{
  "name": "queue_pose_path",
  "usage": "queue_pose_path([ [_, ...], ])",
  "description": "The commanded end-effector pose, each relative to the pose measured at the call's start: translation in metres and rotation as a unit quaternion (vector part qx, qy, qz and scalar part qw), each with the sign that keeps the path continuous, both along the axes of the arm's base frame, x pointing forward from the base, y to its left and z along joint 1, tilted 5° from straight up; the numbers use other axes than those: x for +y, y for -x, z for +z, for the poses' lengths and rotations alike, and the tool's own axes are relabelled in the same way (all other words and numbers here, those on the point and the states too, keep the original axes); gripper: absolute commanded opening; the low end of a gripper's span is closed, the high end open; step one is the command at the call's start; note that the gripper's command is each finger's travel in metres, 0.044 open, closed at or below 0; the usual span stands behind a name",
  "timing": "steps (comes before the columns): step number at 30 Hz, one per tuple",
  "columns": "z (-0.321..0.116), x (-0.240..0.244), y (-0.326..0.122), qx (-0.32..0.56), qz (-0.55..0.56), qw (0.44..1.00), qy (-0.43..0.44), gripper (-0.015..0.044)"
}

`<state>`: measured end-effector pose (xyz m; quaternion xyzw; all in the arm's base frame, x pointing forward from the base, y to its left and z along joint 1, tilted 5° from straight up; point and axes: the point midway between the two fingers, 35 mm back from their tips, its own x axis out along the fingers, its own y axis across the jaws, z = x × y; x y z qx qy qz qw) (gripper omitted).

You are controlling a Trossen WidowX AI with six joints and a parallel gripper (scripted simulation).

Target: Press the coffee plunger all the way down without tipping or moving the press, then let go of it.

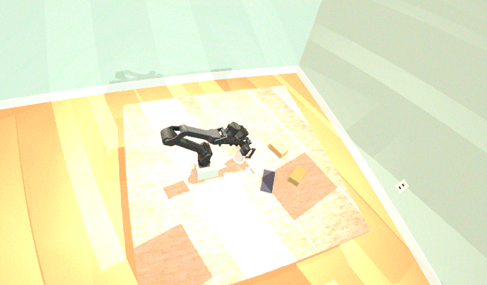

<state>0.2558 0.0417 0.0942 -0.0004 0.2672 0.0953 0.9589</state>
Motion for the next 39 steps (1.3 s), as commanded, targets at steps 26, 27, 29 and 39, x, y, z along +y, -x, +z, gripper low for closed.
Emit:
queue_pose_path([
  [26, 0.077, -0.012, 0.045, 0.017, 0.001, 1.000, 0.000, 0.0440],
  [27, 0.077, -0.012, 0.045, 0.017, 0.001, 1.000, 0.000, 0.0440],
  [29, 0.076, -0.012, 0.045, 0.017, 0.001, 1.000, 0.000, 0.0440],
  [39, 0.076, -0.012, 0.045, 0.017, 0.001, 1.000, 0.000, 0.0440],
])
